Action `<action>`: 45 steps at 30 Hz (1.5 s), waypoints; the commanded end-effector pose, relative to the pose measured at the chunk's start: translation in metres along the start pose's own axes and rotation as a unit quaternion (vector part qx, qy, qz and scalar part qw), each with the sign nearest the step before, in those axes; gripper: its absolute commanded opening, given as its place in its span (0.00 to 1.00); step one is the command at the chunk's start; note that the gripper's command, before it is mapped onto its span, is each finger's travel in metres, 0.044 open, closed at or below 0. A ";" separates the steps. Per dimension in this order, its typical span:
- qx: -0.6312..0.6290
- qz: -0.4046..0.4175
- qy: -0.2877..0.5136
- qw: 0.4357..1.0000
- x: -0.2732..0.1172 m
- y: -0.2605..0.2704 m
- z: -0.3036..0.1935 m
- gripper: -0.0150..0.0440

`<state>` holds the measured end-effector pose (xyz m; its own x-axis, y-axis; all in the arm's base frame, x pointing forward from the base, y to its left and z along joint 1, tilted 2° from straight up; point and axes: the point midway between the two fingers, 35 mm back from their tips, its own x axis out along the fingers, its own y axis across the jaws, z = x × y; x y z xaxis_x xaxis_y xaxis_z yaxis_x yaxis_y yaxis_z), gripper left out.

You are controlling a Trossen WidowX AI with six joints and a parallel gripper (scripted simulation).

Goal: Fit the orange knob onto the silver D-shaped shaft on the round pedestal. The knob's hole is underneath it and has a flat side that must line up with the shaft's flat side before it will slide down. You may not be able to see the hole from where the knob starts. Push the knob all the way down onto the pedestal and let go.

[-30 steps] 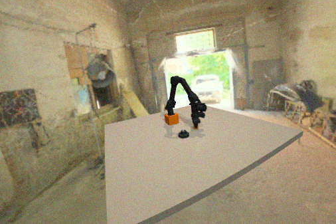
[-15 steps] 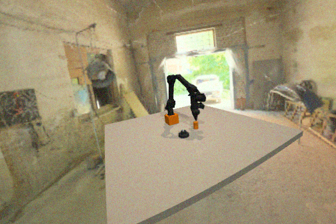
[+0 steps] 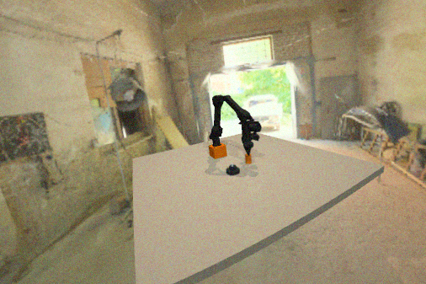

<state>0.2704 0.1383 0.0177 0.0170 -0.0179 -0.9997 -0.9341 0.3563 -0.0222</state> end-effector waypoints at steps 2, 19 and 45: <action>-0.001 0.002 0.000 1.000 0.010 0.000 0.000 1.00; -0.001 0.003 0.000 1.000 0.037 0.000 0.000 1.00; -0.001 0.003 0.001 1.000 0.062 0.002 -0.001 0.60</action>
<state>0.2694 0.1363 -0.0436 0.0127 -0.0207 -0.9997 -0.9336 0.3578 -0.0193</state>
